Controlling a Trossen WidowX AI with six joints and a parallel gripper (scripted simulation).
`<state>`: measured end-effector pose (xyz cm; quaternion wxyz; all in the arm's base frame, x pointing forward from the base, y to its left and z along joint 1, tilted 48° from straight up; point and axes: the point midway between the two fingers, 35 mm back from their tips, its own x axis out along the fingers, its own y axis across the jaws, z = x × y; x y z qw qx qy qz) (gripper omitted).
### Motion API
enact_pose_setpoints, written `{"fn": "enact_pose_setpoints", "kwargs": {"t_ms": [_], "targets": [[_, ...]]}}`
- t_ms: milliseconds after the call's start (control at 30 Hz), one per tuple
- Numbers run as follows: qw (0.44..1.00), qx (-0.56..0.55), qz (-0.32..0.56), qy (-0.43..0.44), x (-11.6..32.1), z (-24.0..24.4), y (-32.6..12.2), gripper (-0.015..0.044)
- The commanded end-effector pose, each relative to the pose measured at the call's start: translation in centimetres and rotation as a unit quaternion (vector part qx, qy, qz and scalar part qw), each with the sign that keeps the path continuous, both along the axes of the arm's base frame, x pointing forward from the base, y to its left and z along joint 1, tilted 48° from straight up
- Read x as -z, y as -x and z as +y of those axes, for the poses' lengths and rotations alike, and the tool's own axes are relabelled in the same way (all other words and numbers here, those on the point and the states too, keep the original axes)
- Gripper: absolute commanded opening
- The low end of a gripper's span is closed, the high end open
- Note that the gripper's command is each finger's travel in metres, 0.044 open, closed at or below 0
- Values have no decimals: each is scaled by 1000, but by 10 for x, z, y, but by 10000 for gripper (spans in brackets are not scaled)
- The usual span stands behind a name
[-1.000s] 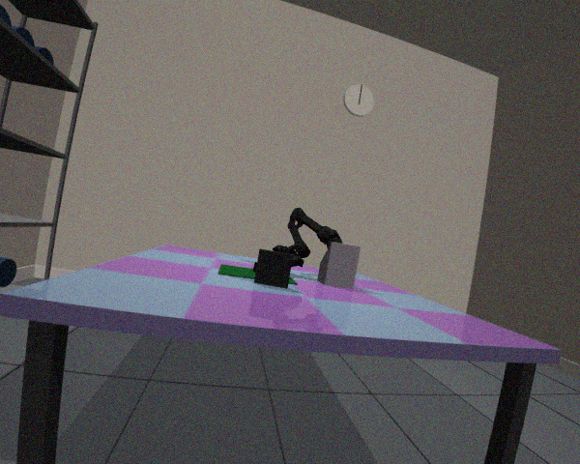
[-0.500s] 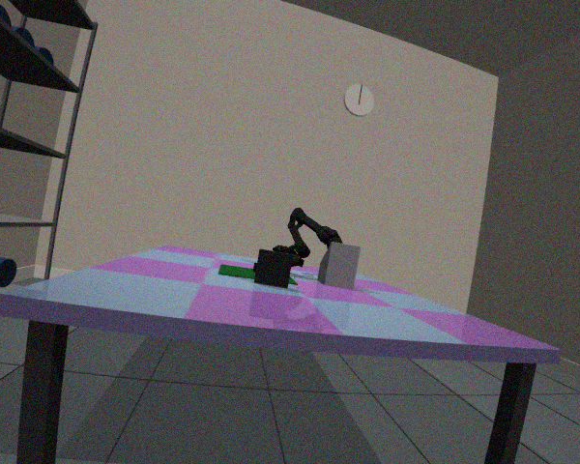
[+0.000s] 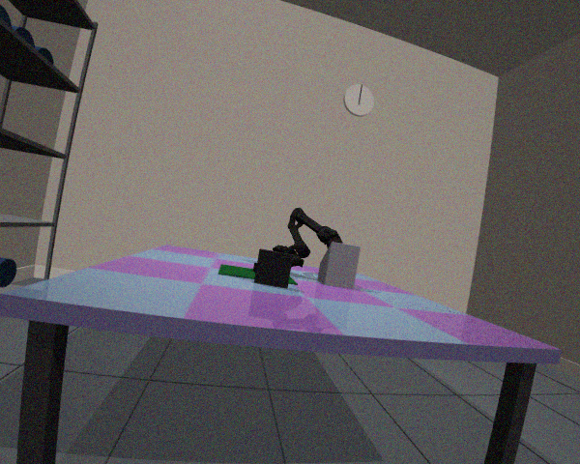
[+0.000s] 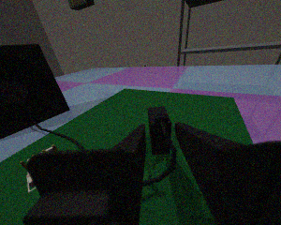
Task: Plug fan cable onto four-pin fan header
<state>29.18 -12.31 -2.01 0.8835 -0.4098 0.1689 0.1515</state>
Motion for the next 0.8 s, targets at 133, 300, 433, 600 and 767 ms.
{"fn": "enact_pose_setpoints", "kwargs": {"t_ms": [133,300,433,600,767], "targets": [[1000,0,0,0,0,0,0,140],[1000,-1,3,1,-11,-2,9,140],[1000,-1,5,2,-21,-3,18,140],[1000,-2,7,3,-32,-2,30,140],[1000,-2,7,3,-42,0,43,140]]}}
